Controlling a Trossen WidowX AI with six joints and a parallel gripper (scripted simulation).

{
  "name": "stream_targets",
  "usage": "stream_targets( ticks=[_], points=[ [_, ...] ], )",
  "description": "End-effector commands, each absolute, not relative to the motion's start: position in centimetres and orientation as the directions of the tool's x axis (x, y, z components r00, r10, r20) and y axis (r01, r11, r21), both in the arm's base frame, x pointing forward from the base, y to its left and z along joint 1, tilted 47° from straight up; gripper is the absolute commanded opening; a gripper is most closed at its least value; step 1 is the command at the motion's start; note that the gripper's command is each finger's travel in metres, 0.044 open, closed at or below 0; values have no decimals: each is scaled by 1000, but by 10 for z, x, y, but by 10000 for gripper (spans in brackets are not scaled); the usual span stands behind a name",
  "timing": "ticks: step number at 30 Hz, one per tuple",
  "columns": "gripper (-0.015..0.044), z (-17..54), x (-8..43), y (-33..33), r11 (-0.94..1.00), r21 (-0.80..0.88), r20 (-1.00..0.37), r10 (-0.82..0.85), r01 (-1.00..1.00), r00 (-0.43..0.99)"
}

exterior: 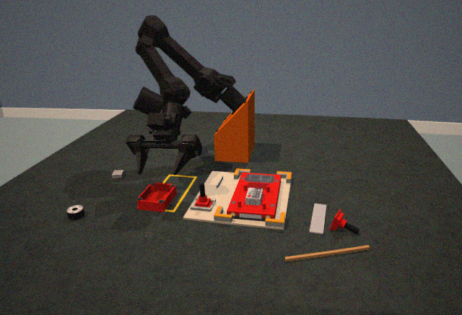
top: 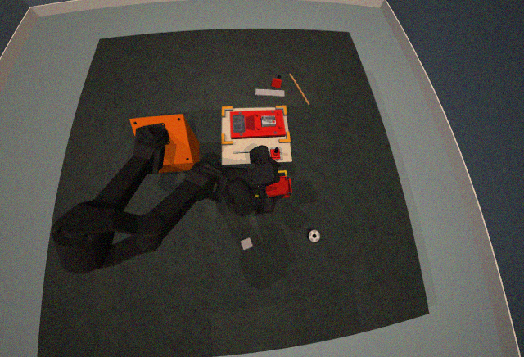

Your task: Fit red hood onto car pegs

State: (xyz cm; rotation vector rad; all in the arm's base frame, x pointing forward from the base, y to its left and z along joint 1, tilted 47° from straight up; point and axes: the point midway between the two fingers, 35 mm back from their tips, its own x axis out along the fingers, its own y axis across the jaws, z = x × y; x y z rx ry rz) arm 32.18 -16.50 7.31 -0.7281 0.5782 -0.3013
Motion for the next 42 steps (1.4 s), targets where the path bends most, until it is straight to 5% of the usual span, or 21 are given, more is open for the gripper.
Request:
stream_targets(
  ticks=[1,42],
  points=[
    [440,82,315,-161,681,-730,-331,-435,66,837],
    [440,67,316,-182,679,-731,-326,-436,69,839]
  ],
)
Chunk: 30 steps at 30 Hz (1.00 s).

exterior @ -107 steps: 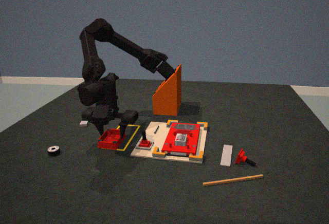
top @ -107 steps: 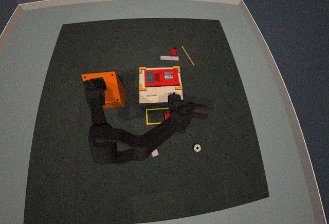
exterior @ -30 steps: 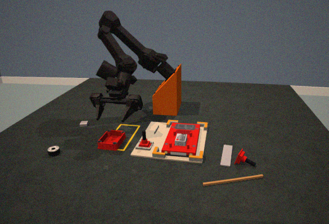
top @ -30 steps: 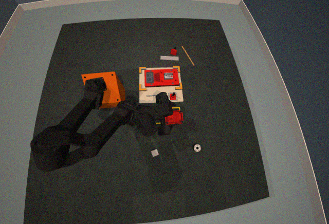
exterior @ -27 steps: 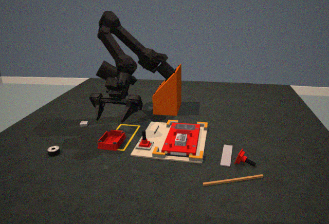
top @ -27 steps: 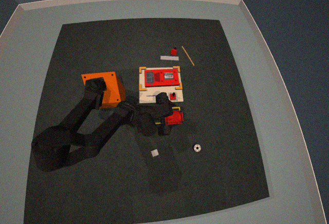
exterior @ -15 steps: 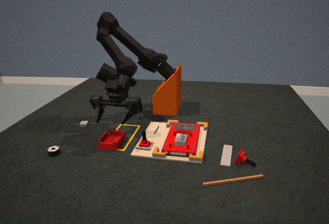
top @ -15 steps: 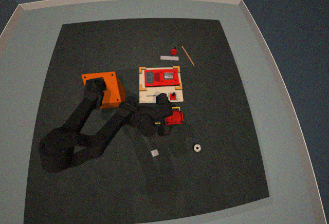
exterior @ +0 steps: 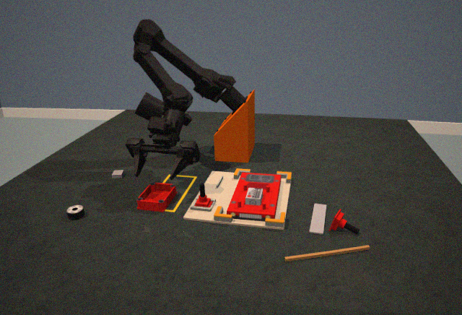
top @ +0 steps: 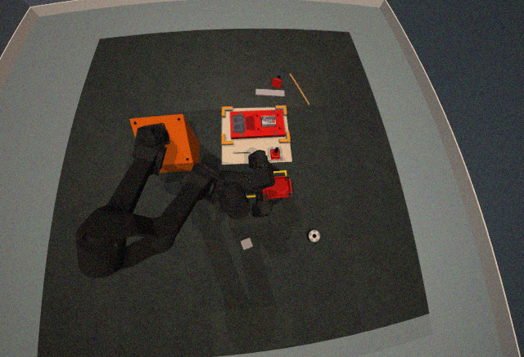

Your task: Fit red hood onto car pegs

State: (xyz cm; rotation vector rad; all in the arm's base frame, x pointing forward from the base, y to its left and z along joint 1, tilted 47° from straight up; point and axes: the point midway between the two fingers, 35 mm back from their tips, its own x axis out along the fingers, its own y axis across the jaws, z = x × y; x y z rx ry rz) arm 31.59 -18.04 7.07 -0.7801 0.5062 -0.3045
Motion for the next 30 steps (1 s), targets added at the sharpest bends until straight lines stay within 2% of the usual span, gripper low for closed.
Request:
stream_targets(
  ticks=[1,30],
  points=[
    [440,66,316,-183,678,-731,-326,-436,69,839],
    [440,52,314,-199,676,-733,-321,-437,72,840]
  ],
)
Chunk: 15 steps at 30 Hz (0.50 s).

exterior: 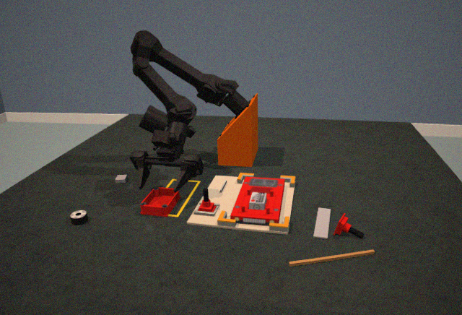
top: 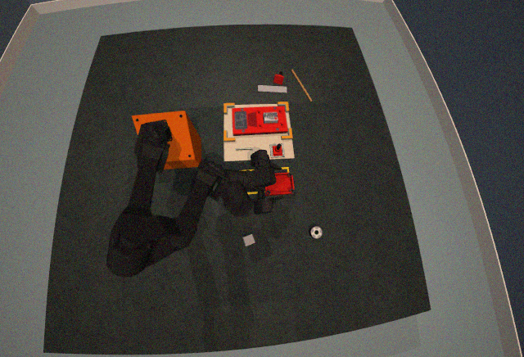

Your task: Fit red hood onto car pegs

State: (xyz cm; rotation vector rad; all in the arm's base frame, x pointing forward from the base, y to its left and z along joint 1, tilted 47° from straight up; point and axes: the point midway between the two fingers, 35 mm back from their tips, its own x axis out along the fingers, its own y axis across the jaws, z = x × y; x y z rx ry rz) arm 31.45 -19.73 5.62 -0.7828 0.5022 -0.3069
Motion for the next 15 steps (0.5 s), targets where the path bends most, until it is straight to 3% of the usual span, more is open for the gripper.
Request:
stream_targets(
  ticks=[1,15],
  points=[
    [440,52,314,-199,676,-733,-321,-437,72,840],
    [440,45,313,-205,675,-734,-318,-438,73,841]
  ],
)
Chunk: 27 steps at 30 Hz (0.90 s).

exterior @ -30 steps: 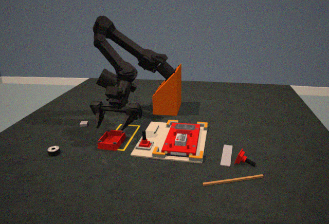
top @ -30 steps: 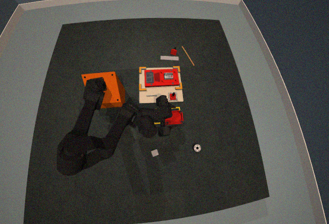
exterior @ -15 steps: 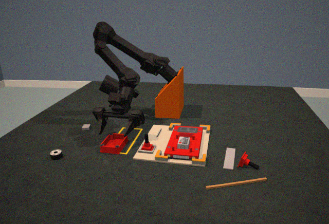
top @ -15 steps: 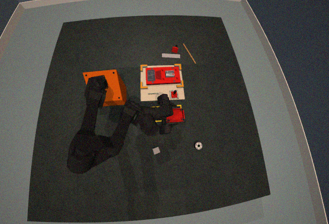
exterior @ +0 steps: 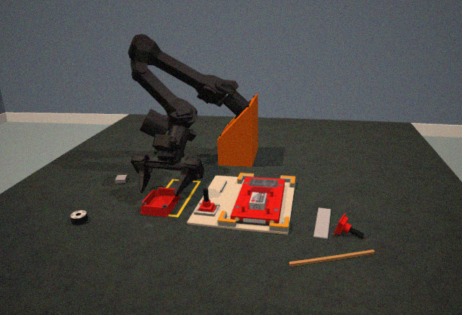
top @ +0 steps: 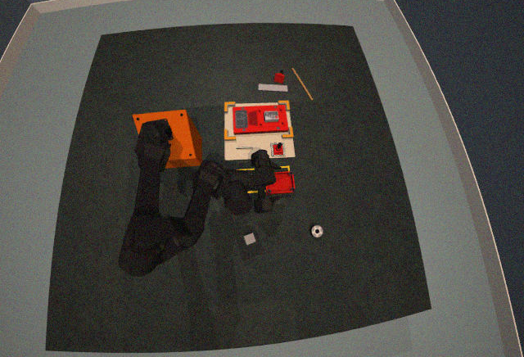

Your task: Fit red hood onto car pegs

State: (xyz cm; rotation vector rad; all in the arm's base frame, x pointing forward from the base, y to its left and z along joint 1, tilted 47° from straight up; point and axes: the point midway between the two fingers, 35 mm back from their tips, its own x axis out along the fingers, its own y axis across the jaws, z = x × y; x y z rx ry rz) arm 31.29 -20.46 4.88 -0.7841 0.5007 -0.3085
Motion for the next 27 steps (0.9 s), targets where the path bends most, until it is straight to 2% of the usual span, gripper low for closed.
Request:
stream_targets(
  ticks=[1,27],
  points=[
    [440,45,313,-205,675,-734,-318,-438,73,841],
    [440,37,312,-214,675,-734,-319,-438,73,841]
  ],
)
